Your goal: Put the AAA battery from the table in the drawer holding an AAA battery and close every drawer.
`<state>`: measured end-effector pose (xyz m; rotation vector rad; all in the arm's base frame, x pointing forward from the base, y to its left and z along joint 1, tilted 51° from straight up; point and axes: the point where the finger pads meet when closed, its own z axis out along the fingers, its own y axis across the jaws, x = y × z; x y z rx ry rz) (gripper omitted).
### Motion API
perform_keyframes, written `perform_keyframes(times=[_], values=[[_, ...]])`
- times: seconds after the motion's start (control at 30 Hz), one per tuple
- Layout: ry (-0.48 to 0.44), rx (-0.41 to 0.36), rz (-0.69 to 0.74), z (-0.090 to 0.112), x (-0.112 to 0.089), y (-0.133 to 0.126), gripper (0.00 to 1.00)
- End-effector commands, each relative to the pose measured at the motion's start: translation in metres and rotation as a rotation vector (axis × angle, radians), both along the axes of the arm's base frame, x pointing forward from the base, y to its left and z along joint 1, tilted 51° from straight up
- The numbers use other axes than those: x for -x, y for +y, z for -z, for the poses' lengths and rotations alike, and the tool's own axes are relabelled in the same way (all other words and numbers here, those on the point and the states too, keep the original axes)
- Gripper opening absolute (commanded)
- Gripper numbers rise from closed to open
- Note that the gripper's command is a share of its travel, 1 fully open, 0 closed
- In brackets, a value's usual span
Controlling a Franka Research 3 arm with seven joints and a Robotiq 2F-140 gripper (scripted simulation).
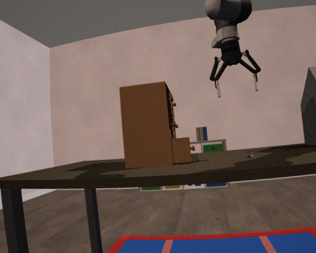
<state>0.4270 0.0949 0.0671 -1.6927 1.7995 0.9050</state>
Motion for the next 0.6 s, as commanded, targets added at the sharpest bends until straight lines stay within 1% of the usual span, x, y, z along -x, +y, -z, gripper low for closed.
perform_keyframes(times=[0.0, 0.13, 0.17, 0.33, 0.37, 0.53, 0.57], values=[[0.153, 0.022, 0.119, -0.001, 0.002, 0.001, 1.00], [0.153, 0.022, 0.119, -0.001, 0.002, 0.001, 1.00], [0.259, 0.032, 0.214, -0.002, 0.009, 0.000, 1.00], [0.259, 0.032, 0.214, -0.002, 0.009, 0.000, 1.00], [0.360, 0.040, 0.305, -0.002, 0.015, -0.001, 1.00], [0.360, 0.040, 0.305, -0.002, 0.015, -0.001, 1.00], [0.454, 0.046, 0.390, -0.003, 0.021, -0.002, 1.00]])
